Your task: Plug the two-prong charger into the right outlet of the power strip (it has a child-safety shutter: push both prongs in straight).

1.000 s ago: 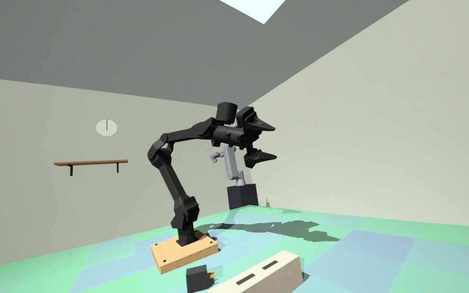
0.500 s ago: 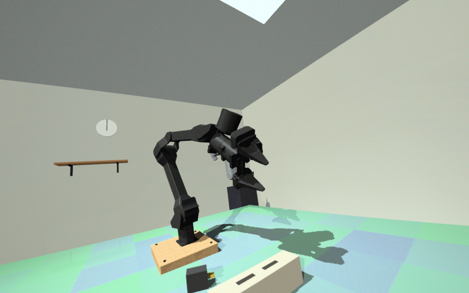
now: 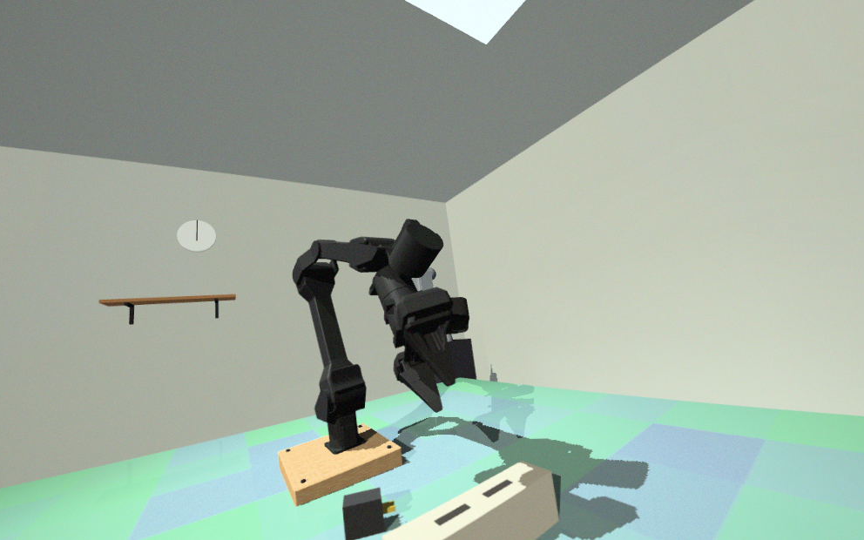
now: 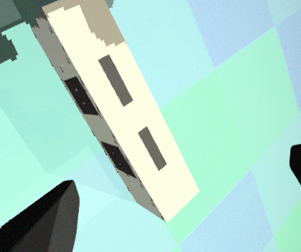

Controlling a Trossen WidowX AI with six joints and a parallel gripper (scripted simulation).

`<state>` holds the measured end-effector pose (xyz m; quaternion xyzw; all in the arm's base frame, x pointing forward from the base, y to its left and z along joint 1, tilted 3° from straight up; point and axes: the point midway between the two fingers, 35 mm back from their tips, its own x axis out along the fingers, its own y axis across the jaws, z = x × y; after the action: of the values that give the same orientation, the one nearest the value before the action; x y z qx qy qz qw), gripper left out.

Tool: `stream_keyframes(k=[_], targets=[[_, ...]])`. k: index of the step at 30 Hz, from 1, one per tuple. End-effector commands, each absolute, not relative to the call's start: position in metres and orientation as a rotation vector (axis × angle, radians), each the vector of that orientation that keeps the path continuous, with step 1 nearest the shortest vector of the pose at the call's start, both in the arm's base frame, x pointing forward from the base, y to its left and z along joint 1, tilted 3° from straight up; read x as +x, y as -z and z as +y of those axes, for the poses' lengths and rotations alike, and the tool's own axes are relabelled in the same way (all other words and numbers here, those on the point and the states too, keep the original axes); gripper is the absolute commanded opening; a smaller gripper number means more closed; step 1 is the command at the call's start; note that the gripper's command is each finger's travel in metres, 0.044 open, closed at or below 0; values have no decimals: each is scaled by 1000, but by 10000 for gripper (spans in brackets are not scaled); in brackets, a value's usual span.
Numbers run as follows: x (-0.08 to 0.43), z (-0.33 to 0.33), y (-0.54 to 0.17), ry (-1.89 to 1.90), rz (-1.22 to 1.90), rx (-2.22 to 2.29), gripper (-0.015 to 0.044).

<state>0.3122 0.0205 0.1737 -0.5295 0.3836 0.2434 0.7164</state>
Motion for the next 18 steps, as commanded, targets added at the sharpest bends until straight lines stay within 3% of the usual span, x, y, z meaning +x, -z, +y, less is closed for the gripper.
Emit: stream_keyframes(k=[1, 18], targets=[[303, 7, -154, -581, 950, -1167, 440], [251, -47, -101, -747, 1312, -1060, 440]])
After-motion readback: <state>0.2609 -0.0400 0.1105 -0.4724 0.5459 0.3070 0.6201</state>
